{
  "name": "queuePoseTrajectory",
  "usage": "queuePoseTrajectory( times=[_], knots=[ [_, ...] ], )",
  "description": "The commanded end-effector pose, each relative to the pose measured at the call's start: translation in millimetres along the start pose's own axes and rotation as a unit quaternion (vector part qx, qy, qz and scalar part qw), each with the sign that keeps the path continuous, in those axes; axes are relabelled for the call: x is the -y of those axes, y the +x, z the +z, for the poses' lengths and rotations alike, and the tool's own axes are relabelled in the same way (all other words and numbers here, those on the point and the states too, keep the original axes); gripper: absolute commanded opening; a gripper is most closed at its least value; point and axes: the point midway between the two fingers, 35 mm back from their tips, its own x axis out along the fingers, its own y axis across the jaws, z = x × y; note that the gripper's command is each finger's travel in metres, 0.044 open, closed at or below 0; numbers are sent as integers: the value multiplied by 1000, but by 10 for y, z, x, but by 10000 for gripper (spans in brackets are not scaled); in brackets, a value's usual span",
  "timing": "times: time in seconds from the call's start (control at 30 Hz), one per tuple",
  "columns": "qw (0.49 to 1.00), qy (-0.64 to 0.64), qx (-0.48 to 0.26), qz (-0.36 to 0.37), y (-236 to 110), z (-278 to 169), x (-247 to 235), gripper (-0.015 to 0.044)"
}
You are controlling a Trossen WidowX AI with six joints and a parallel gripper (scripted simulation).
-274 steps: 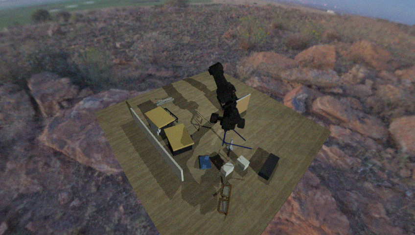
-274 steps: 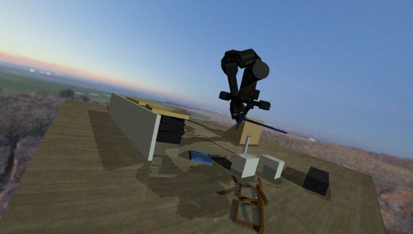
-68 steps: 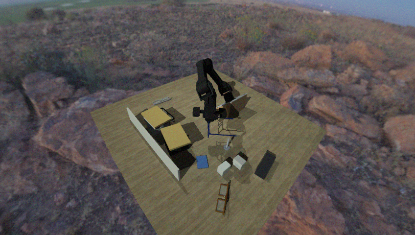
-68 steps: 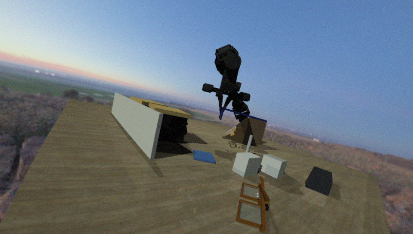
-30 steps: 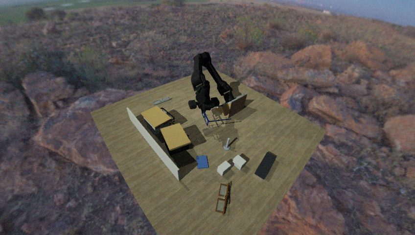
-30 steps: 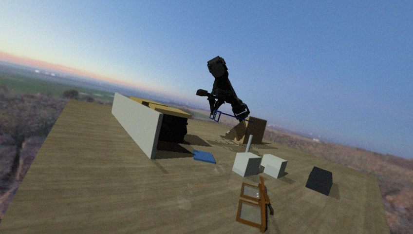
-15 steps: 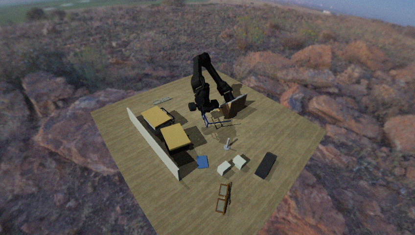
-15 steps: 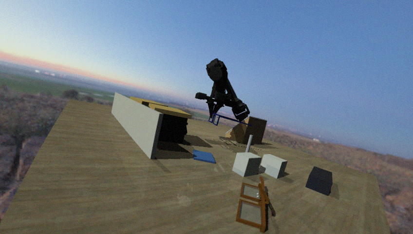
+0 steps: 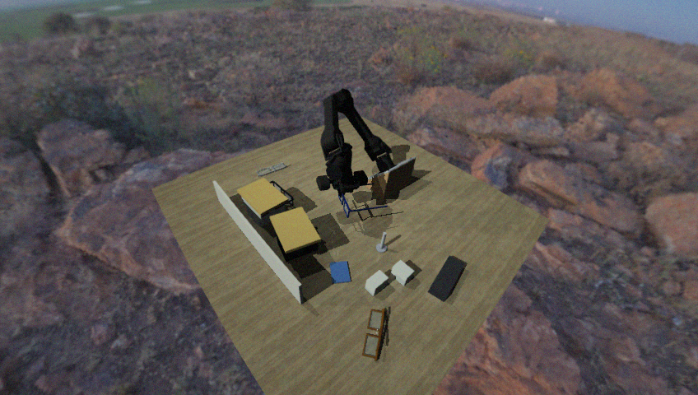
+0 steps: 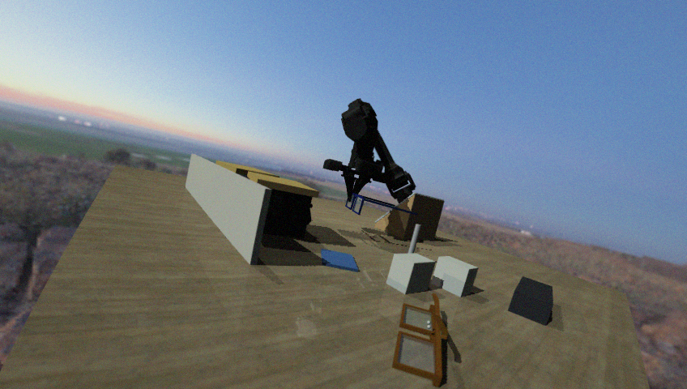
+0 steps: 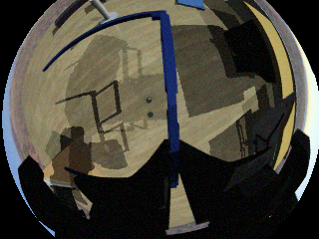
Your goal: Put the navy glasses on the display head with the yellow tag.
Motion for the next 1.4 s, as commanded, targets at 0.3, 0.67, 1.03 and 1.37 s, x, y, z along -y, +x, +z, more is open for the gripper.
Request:
queuePoseTrajectory(
  times=[0.3,0.67,1.03,1.37],
  knots=[
    [1000,-3,-3,1,144,-12,-5,0],
    [1000,-3,-3,0,254,-16,-5,0],
    [1000,-3,-4,0,361,-25,-9,0],
    [1000,-3,-5,0,457,-37,-16,0]
  ],
)
